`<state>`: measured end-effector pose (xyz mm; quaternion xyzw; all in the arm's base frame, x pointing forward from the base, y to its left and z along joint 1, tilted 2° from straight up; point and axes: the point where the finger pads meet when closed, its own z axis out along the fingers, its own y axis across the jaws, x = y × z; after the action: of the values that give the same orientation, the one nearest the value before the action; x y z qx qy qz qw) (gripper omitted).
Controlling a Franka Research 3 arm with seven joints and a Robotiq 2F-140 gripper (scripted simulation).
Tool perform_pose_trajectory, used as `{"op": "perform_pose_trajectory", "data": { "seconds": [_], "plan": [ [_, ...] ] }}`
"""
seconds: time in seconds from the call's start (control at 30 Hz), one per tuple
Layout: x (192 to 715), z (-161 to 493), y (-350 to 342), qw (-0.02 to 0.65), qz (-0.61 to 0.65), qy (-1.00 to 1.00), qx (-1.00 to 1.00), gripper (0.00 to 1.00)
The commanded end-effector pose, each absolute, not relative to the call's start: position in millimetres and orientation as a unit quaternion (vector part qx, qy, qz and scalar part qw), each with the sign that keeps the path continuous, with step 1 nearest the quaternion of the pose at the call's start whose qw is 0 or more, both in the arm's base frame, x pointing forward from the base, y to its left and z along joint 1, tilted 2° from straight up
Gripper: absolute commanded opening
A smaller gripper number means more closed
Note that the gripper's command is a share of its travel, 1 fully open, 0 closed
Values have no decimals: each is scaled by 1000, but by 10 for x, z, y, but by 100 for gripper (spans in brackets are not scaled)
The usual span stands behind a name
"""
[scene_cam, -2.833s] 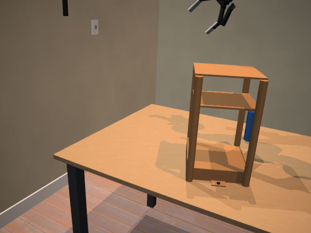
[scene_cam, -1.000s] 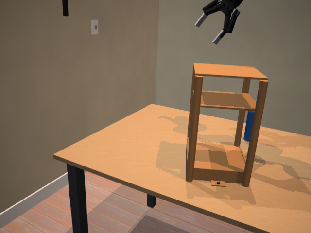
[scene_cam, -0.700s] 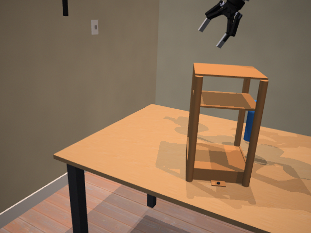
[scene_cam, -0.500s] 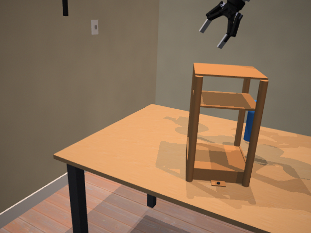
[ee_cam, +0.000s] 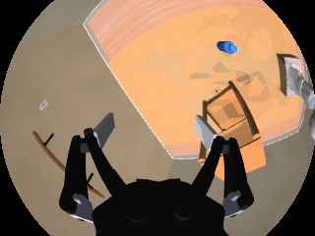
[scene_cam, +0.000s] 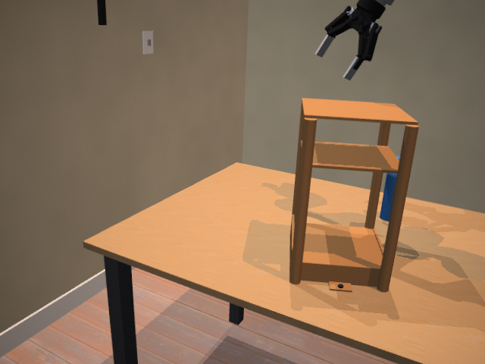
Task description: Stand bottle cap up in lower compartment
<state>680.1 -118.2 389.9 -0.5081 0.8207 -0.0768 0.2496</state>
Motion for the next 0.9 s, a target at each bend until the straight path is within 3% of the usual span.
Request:
{"op": "perform_pose_trajectory", "data": {
  "seconds": [0.0, 0.6, 0.63, 0.87],
  "plan": [
    [6683, 3798, -1212, 234, -64, 841, -484, 100],
    [6683, 3798, -1212, 234, -64, 841, -484, 100],
    [6457, 3615, -1277, 206, -53, 864, -457, 100],
    [6457, 3615, -1277, 206, -53, 864, -457, 100]
  ]
}}
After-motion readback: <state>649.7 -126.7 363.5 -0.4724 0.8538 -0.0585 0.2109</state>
